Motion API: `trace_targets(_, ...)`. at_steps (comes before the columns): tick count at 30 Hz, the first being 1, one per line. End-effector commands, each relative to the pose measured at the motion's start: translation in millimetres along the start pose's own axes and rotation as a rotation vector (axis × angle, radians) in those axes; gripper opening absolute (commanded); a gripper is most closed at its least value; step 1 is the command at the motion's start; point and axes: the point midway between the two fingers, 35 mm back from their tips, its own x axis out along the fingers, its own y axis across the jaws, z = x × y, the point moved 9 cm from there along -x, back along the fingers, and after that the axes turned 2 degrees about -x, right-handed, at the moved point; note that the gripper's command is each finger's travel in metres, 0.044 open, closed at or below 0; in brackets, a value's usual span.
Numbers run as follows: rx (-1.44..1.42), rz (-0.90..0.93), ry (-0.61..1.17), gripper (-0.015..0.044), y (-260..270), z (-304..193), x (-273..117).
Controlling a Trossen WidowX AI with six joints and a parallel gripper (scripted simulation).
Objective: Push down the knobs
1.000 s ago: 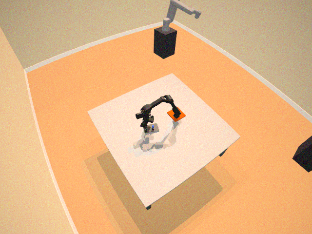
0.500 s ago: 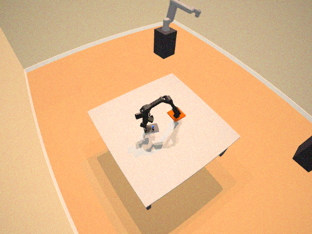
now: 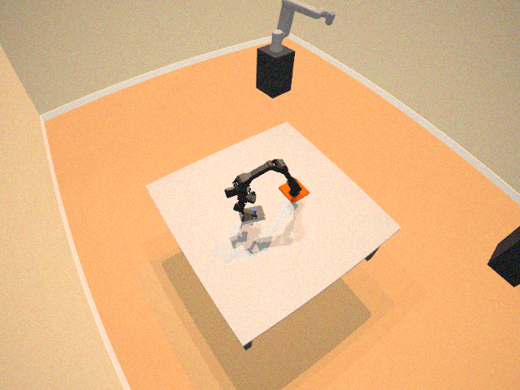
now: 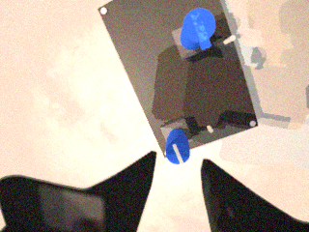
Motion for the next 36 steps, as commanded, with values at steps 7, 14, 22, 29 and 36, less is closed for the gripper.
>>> trace_targets(7,-0.002,0.004,-0.006,0.0420,37.6,69.6,-26.4)
trace_targets(14,-0.003,0.010,-0.012,0.0440,87.5,144.0,-28.0)
trace_targets(22,-0.004,0.011,-0.014,0.0440,98.7,158.8,-24.6)
trace_targets(29,-0.004,0.011,-0.014,0.0440,98.7,158.8,-24.6)
trace_targets(36,-0.004,0.011,-0.014,0.0440,98.7,158.8,-24.6)
